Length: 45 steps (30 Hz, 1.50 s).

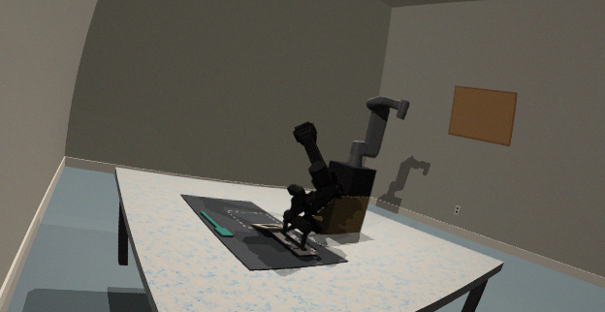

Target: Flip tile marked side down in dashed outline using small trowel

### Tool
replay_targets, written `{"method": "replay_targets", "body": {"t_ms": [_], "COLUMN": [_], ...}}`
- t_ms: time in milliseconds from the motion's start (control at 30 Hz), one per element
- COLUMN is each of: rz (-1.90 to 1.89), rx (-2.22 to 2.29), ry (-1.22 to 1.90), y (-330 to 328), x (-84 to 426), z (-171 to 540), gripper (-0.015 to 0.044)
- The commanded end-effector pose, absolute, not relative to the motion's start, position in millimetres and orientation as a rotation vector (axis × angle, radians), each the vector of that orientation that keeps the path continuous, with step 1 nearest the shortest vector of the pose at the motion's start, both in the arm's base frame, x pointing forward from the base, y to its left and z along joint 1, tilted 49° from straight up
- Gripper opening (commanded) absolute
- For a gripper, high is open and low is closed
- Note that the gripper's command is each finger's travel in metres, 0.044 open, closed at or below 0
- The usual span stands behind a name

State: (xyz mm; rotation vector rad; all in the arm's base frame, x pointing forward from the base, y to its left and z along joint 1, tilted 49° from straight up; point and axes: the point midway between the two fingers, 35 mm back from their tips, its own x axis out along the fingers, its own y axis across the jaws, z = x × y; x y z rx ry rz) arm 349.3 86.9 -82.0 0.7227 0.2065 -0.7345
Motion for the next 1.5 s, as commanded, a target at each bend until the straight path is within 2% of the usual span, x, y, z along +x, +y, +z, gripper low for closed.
{"method": "replay_targets", "body": {"t_ms": [0, 1467], "rz": [-0.718, -0.72], "rx": [0.734, 0.731], "ry": [0.191, 0.193], "y": [98, 80], "x": [353, 348], "z": [-70, 6], "gripper": [0.0, 0.0]}}
